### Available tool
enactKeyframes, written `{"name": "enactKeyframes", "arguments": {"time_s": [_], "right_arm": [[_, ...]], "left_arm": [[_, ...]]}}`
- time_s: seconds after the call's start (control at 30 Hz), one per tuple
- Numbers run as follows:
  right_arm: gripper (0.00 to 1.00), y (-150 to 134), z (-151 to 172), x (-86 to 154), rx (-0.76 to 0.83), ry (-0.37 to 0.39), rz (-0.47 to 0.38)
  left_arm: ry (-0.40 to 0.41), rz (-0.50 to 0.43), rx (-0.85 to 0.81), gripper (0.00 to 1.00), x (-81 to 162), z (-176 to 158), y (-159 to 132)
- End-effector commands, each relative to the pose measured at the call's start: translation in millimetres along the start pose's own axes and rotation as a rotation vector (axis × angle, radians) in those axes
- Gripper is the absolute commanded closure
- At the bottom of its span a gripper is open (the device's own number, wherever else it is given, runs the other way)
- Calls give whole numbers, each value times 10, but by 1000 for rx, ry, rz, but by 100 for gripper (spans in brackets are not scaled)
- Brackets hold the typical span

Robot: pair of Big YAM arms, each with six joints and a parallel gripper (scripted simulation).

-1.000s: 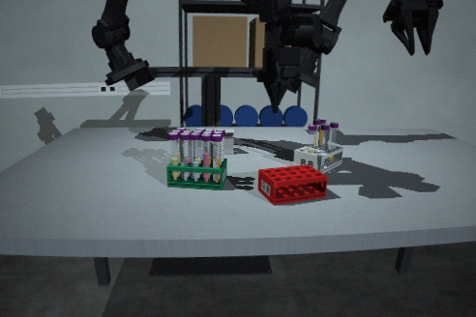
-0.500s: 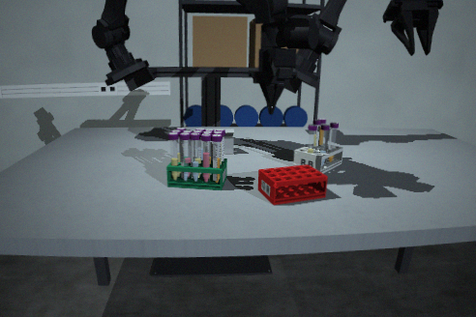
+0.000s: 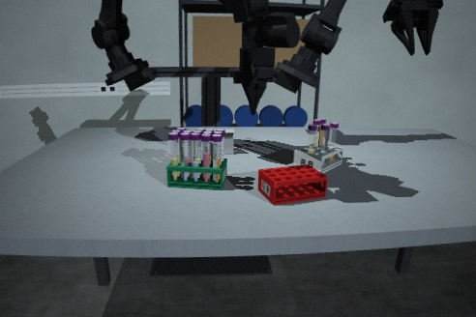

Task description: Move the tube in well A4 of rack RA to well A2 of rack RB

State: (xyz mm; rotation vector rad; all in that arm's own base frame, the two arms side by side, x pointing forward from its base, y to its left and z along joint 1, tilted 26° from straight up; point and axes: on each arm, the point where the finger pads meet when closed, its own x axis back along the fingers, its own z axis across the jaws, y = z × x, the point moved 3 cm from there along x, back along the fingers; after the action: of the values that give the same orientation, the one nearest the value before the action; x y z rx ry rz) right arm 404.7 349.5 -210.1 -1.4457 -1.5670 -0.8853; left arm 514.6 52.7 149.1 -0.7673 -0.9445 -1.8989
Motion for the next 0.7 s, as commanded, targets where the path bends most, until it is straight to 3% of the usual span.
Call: {"name": "enactKeyframes", "arguments": {"time_s": [0.0, 0.67], "right_arm": [[100, -101, 56, -93, 34, -12, 6], [100, -6, 22, -73, 11, -4, 4]], "left_arm": [[11, -31, 13, 70, 77, 79, 142], [11, -31, 13, 70, 77, 79, 142]]}}
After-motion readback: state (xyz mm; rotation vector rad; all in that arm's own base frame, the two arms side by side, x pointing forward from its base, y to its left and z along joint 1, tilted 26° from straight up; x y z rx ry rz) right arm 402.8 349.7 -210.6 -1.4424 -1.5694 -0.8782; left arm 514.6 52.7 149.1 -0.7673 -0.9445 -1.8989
